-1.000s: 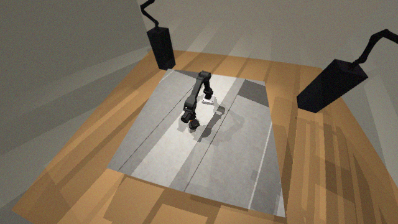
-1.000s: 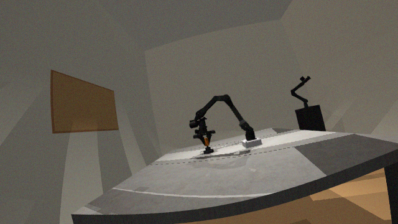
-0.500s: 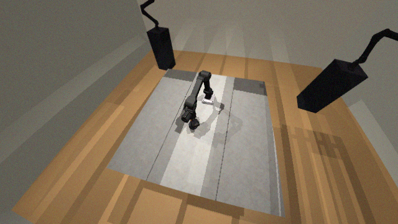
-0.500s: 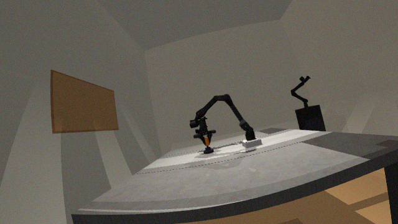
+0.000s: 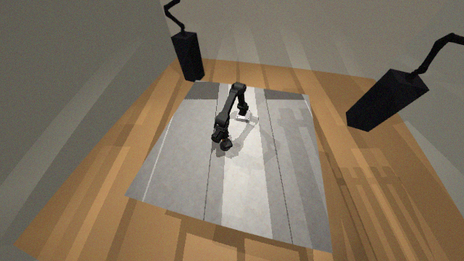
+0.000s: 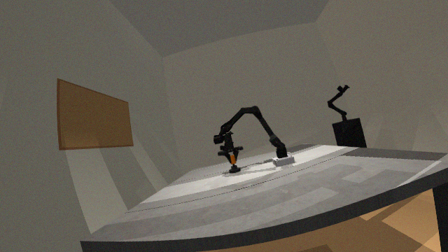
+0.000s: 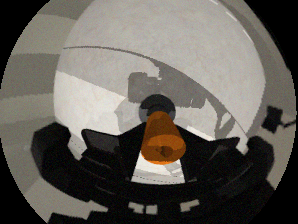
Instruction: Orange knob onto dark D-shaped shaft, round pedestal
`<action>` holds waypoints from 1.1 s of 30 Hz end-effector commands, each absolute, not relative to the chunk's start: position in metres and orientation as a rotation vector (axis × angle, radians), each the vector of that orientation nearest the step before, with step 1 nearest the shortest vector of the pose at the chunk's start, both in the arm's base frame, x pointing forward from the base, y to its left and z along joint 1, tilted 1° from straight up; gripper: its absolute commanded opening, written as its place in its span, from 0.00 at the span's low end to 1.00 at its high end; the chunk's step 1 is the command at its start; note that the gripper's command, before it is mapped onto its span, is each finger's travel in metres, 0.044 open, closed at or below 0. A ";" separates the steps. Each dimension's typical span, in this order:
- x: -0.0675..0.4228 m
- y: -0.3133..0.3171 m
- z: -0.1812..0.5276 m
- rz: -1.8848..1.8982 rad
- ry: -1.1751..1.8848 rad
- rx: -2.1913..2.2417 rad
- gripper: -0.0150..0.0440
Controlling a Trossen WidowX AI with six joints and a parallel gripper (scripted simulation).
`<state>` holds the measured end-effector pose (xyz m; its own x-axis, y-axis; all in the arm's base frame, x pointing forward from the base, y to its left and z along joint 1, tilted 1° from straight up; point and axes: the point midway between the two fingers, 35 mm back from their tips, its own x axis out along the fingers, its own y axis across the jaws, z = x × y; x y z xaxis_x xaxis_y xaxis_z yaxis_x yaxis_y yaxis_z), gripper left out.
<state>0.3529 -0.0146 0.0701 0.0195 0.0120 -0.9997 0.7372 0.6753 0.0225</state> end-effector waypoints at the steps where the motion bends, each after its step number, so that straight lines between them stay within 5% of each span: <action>1: 0.356 -0.015 0.071 -0.635 1.449 0.665 0.25; 33: 0.355 -0.014 0.054 -0.627 1.456 0.660 0.25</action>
<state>0.3550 -0.0142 0.0539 0.0241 0.0121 -0.9996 0.7344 0.6782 0.0259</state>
